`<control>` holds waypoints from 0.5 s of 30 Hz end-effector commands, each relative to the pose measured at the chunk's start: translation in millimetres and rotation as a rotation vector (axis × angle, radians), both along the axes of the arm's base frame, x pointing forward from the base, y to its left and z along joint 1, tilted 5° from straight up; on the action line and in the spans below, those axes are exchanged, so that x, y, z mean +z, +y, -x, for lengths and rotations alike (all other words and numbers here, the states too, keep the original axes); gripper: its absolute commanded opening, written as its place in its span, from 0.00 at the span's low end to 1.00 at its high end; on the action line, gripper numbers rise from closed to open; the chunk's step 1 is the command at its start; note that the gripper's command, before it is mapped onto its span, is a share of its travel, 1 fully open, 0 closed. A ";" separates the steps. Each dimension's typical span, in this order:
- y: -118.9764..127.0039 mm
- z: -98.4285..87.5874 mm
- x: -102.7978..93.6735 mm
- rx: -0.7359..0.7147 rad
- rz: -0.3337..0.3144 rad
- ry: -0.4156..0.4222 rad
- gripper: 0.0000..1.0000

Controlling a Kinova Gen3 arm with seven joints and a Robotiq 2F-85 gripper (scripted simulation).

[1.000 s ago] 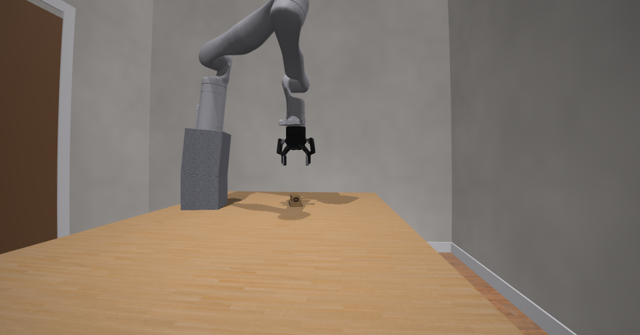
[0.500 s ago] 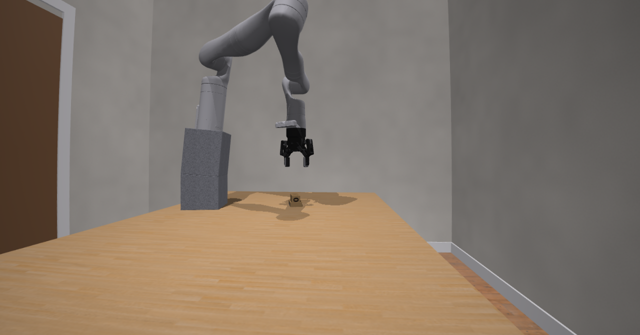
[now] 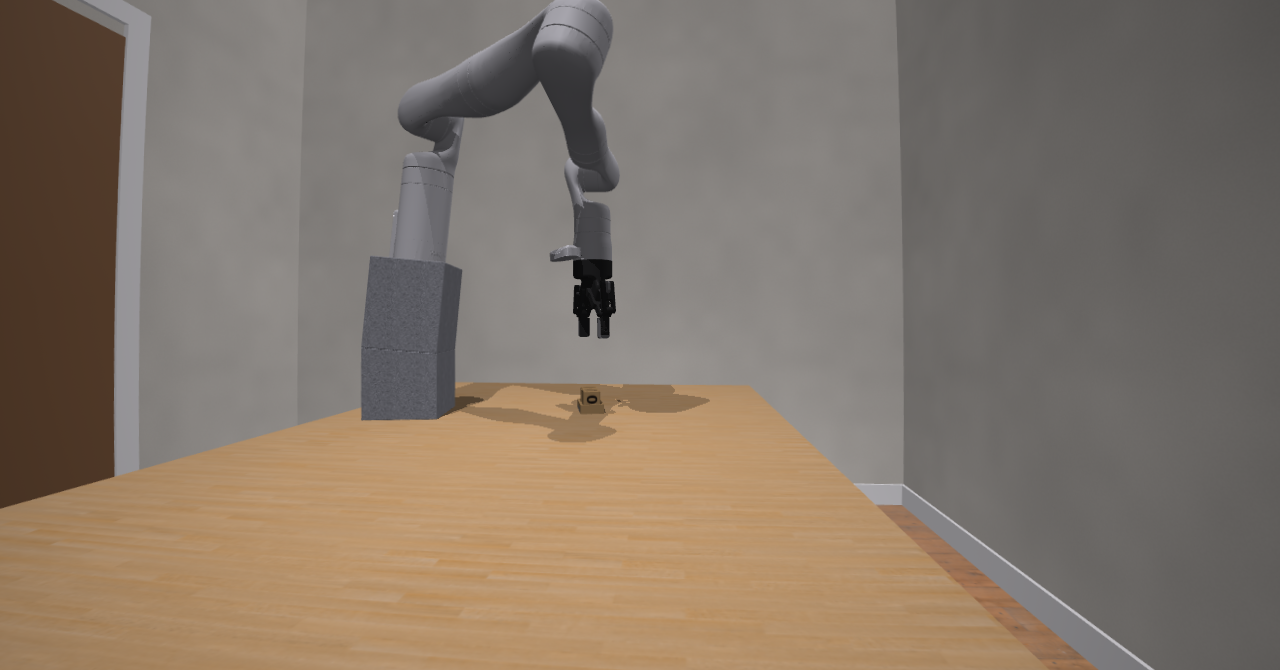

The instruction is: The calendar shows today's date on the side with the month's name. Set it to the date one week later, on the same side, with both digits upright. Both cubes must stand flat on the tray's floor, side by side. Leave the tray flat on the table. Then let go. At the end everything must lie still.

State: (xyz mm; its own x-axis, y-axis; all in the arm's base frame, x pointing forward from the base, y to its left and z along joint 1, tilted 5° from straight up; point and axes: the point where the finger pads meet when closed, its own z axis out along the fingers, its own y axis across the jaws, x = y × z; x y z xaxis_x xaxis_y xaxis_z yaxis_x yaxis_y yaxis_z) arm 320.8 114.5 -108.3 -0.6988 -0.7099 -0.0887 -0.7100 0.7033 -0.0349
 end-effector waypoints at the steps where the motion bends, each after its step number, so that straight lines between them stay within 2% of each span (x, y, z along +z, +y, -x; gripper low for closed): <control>1: 1.0 1.8 -2.7 -0.082 -0.010 0.006 1.00; 10: 1.3 0.9 -7.8 -0.433 -0.041 0.019 1.00; 12: 1.3 0.9 -7.8 -0.433 -0.041 0.019 1.00; 15: 1.3 0.7 -9.4 -0.549 -0.051 0.024 1.00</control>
